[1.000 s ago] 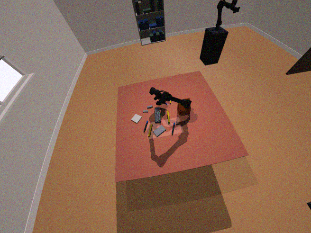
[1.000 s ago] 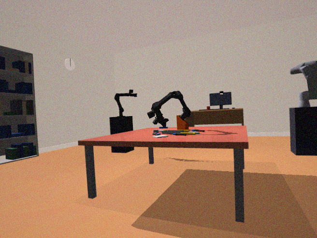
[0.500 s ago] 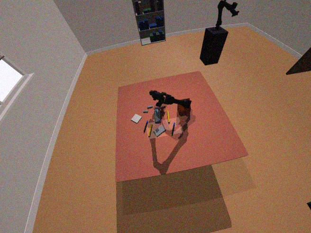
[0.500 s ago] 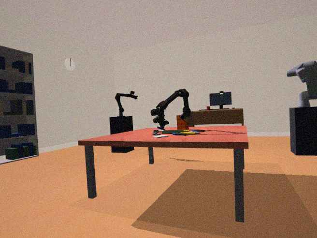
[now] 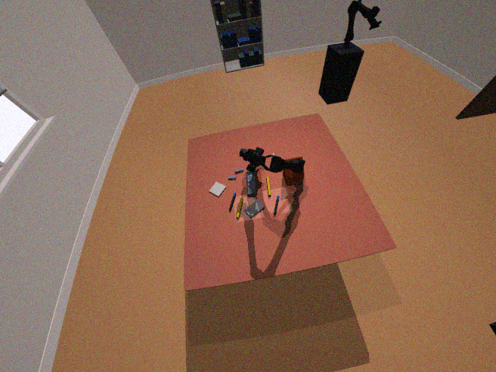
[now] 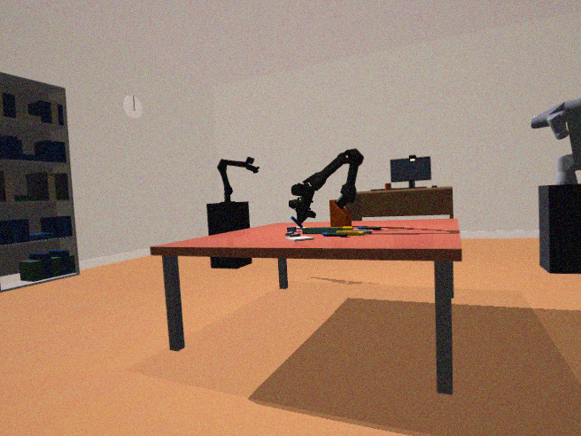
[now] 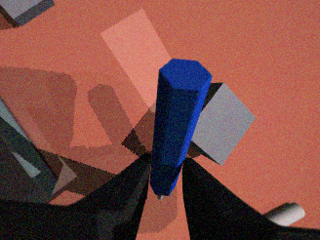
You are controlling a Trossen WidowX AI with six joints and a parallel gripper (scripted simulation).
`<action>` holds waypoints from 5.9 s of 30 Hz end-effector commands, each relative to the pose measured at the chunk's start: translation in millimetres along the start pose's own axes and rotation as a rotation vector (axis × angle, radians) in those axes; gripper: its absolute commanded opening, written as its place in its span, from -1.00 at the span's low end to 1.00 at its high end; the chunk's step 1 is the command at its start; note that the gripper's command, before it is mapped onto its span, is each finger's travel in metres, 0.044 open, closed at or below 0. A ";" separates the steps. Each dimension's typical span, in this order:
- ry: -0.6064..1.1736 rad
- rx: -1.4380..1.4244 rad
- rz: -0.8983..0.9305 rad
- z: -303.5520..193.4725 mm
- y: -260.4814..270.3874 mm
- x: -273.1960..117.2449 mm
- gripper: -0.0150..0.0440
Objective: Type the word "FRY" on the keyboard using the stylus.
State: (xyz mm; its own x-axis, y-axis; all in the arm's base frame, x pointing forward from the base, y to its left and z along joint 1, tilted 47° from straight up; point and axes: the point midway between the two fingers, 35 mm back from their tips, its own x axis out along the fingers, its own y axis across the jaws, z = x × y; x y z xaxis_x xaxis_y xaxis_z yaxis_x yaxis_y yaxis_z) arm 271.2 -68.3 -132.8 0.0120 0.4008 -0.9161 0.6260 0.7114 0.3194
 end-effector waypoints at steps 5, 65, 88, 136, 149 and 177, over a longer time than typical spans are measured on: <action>-0.189 0.034 -0.001 8.8 10.4 -11.6 -0.49; -0.806 0.184 0.294 1.8 72.0 -58.1 -0.22; -0.805 0.185 0.294 -0.6 75.3 -48.6 -0.22; -0.806 0.184 0.293 5.0 68.8 -67.9 -0.22; -0.804 0.191 0.288 5.0 64.9 -72.4 -0.41; -0.802 0.188 0.292 -53.3 119.0 -109.0 -0.49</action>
State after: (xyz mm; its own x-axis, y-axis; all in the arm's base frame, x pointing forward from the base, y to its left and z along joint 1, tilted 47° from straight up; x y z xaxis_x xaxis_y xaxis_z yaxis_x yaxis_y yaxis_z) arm 305.6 -1.3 10.5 0.6880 -0.0217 -0.7254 0.6317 0.5099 0.5839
